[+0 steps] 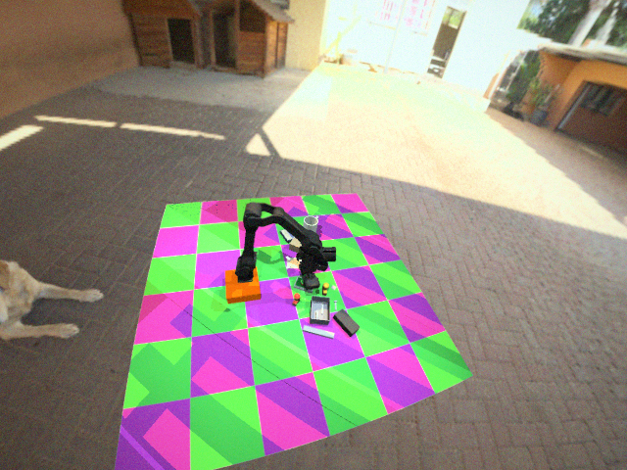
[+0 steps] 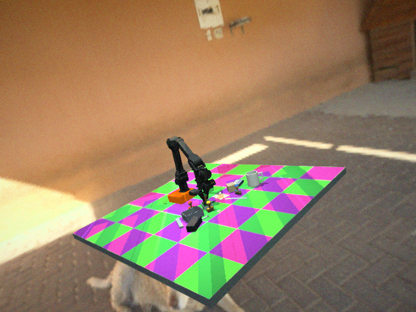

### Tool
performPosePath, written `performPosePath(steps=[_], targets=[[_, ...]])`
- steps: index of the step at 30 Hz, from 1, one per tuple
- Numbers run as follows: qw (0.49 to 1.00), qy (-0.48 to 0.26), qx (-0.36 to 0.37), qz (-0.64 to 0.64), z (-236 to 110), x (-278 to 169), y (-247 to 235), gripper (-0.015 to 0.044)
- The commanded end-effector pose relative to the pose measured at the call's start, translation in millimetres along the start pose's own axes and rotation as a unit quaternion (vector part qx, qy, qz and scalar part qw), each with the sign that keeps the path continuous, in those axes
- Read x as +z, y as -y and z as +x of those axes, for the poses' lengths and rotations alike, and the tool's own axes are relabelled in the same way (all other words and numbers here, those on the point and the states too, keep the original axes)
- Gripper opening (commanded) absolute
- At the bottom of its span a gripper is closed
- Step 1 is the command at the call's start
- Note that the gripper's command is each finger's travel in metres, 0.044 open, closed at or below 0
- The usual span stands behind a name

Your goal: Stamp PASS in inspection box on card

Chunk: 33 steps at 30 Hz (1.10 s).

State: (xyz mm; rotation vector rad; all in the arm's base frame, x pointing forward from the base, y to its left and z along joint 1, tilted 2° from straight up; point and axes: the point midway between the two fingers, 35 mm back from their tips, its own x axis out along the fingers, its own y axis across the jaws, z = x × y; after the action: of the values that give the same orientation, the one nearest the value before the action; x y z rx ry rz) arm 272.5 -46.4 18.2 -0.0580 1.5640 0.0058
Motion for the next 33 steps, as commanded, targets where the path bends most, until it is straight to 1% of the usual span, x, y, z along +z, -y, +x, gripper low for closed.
performPosePath(steps=[1, 33], targets=[[1.0, 0.0, -0.003, 0.0, 1.2, 0.3, 1.1, 0.0], [1.0, 0.0, -0.003, 0.0, -1.4, 0.4, 1.1, 0.0]])
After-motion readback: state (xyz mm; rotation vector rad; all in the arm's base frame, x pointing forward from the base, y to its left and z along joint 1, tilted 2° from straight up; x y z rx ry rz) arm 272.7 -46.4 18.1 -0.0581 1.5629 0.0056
